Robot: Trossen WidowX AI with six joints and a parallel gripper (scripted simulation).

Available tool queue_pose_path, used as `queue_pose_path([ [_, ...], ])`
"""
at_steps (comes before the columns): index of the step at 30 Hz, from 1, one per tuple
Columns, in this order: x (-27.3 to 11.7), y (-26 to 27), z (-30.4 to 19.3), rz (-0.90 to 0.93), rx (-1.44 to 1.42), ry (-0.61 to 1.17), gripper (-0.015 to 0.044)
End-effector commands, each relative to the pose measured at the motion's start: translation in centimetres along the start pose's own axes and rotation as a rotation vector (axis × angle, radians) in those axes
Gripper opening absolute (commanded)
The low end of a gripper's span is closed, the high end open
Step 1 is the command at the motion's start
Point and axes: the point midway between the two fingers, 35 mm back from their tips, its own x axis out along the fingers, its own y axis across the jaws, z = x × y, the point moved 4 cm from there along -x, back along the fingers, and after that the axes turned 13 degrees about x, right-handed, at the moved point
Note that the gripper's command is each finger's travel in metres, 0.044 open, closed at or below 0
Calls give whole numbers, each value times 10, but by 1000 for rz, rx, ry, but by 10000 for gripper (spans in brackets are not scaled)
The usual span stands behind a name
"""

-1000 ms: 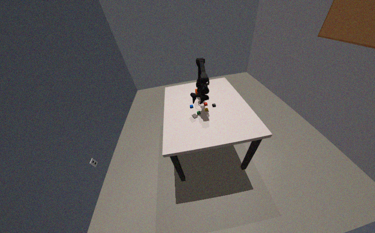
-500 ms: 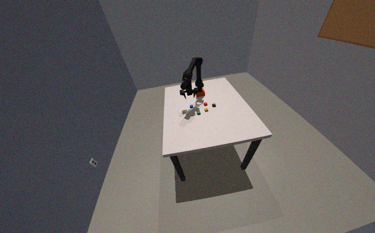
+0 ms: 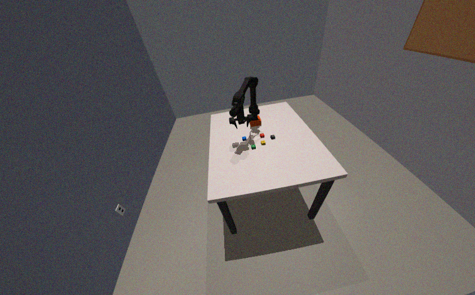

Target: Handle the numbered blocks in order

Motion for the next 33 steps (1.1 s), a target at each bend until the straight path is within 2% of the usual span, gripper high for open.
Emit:
queue_pose_path([
  [1, 0, 0, 0, 4, -3, 0, 400],
  [5, -1, 9, 1, 4, -3, 0, 400],
  [11, -2, 82, -2, 8, -3, -1, 400],
  [18, -2, 158, -31, 16, -3, 2, 400],
  [33, -2, 164, -34, 17, -2, 2, 400],
])
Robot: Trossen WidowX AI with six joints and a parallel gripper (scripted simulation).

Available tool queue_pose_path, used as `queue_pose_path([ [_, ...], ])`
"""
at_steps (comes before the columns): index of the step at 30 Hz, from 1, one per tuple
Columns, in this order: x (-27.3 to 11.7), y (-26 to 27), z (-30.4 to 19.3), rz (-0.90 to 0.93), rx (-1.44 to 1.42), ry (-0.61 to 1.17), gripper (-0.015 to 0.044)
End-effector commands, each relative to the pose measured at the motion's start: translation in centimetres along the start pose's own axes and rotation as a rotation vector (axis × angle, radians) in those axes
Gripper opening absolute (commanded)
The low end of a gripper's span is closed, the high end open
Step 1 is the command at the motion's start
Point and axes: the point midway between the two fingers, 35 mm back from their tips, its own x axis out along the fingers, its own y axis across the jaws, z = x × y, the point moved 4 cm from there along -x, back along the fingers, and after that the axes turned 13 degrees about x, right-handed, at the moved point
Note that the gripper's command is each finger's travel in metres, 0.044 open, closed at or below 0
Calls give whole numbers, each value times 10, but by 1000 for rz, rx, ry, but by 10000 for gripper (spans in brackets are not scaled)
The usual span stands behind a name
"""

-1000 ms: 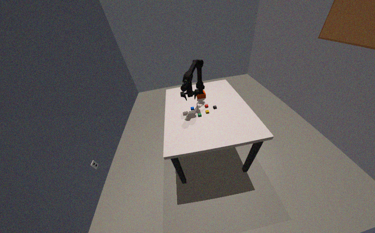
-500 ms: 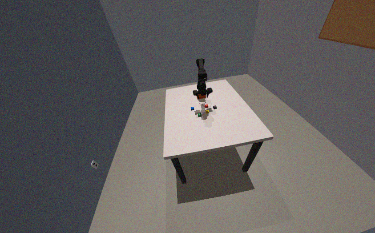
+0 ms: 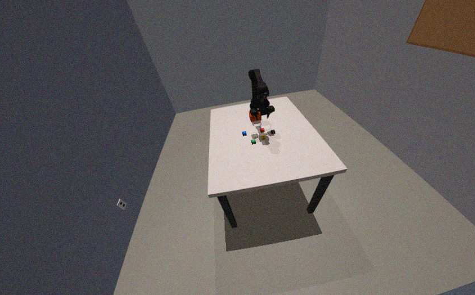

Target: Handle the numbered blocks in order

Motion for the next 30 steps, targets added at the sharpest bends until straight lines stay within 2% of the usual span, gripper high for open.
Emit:
queue_pose_path([
  [1, 0, 1, -1, 1, 2, 1, 400],
  [9, -1, 3, 0, 1, 2, 1, 400],
  [16, -1, 80, 23, 7, 2, -1, 400],
  [30, -1, 82, 23, 7, 2, -1, 400],
])
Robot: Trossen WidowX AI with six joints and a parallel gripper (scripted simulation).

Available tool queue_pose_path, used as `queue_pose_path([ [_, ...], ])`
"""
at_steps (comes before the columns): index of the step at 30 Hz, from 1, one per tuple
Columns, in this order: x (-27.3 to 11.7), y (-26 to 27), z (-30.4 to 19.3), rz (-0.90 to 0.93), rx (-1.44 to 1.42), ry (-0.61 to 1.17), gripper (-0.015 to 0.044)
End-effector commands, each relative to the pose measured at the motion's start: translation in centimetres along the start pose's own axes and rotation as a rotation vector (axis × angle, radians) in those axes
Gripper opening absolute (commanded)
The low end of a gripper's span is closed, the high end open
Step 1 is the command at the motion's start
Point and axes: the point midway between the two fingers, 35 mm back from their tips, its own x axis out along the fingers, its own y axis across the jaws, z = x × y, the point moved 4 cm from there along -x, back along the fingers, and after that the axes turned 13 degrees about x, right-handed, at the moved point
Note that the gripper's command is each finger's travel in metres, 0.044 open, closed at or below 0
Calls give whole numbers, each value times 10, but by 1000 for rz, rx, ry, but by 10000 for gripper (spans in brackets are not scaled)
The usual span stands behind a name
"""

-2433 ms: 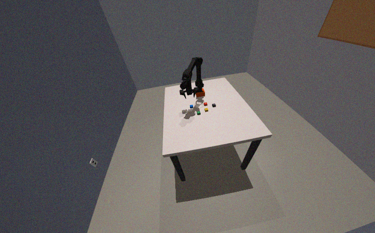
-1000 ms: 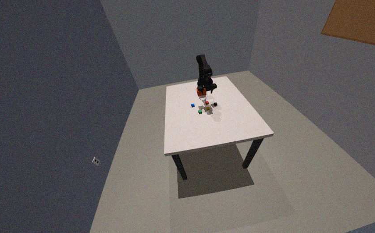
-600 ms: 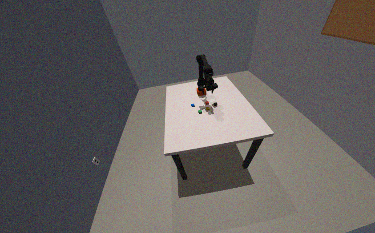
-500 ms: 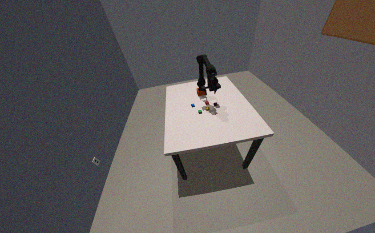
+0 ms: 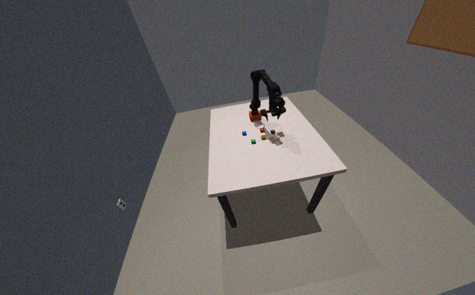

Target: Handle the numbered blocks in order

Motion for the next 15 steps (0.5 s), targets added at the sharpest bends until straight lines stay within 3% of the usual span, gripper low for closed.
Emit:
queue_pose_path([
  [1, 2, 1, 0, -3, 2, 5, 400],
  [10, 2, 0, 2, -3, 2, 5, 400],
  [15, 1, -43, 49, -7, 2, 1, 400],
])
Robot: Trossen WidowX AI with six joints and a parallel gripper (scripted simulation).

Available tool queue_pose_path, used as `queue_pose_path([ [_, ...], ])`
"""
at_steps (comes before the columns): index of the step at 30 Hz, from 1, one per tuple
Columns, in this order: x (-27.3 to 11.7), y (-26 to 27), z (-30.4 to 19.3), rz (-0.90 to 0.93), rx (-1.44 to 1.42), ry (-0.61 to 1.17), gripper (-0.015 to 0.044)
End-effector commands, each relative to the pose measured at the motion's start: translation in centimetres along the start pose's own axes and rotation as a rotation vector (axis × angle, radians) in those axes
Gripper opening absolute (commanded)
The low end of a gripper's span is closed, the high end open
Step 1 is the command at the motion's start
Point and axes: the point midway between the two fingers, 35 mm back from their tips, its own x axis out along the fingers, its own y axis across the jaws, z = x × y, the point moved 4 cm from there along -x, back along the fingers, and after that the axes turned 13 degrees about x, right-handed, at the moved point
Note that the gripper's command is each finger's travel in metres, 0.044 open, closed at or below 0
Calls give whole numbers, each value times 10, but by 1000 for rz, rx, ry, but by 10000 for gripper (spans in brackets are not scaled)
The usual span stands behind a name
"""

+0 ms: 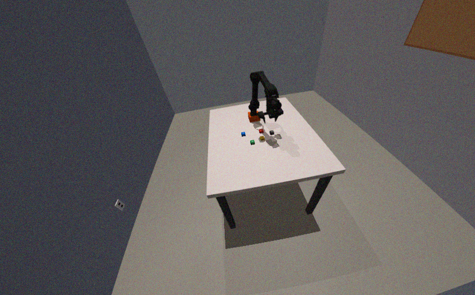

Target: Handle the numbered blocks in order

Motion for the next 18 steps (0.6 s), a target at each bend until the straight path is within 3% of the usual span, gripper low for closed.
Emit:
queue_pose_path([
  [1, 2, -42, 37, -9, 17, 6, 400],
  [18, 2, -60, 49, -10, 17, 5, 400],
])
